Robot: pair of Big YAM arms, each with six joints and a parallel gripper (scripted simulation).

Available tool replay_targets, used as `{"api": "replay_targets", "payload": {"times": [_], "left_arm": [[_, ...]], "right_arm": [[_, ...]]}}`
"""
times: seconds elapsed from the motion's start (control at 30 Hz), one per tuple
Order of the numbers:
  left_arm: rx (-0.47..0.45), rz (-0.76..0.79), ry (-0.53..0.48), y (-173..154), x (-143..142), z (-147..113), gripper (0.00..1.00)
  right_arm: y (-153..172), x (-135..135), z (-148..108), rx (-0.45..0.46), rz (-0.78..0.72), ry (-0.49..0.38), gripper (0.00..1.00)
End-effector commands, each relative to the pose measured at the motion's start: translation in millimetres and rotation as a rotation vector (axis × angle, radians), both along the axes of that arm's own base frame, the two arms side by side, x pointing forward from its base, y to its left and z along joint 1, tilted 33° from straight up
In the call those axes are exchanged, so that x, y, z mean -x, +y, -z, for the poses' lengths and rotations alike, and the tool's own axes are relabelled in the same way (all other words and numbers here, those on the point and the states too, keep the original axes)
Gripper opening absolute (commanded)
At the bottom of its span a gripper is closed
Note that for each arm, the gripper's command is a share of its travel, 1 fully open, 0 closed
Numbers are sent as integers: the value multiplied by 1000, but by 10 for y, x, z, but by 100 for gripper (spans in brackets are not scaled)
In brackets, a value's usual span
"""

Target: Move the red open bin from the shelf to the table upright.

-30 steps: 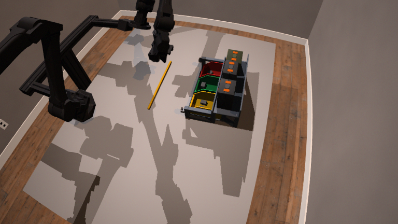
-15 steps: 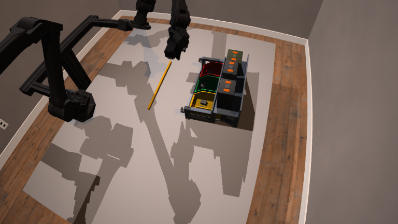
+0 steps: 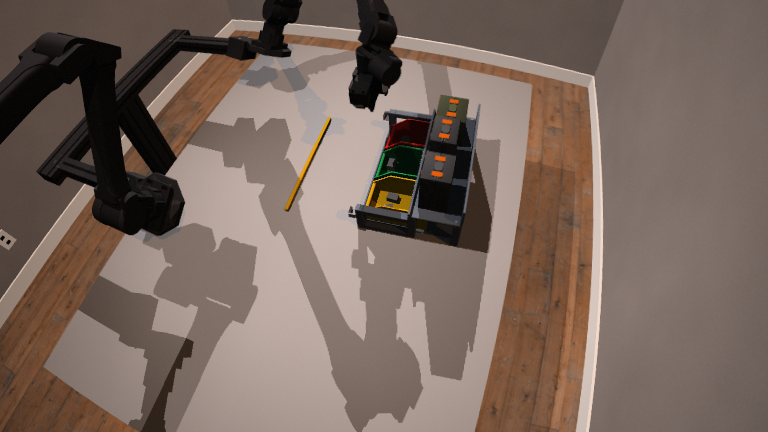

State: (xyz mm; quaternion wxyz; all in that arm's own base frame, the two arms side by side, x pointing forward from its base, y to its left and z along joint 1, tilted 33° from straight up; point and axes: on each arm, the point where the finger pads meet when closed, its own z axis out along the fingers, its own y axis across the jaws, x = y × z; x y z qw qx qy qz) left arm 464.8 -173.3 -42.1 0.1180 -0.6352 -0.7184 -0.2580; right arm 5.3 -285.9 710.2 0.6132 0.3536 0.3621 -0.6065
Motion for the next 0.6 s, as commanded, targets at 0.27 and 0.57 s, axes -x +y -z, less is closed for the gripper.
{"api": "replay_targets", "payload": {"times": [0.27,0.57], "left_arm": [[21,13,-29,113,-487,-366,0],[12,13,-12,184,-530,-320,0]], "right_arm": [[158,45,-109,48,10,-6,100],[158,45,-109,48,10,-6,100]]}}
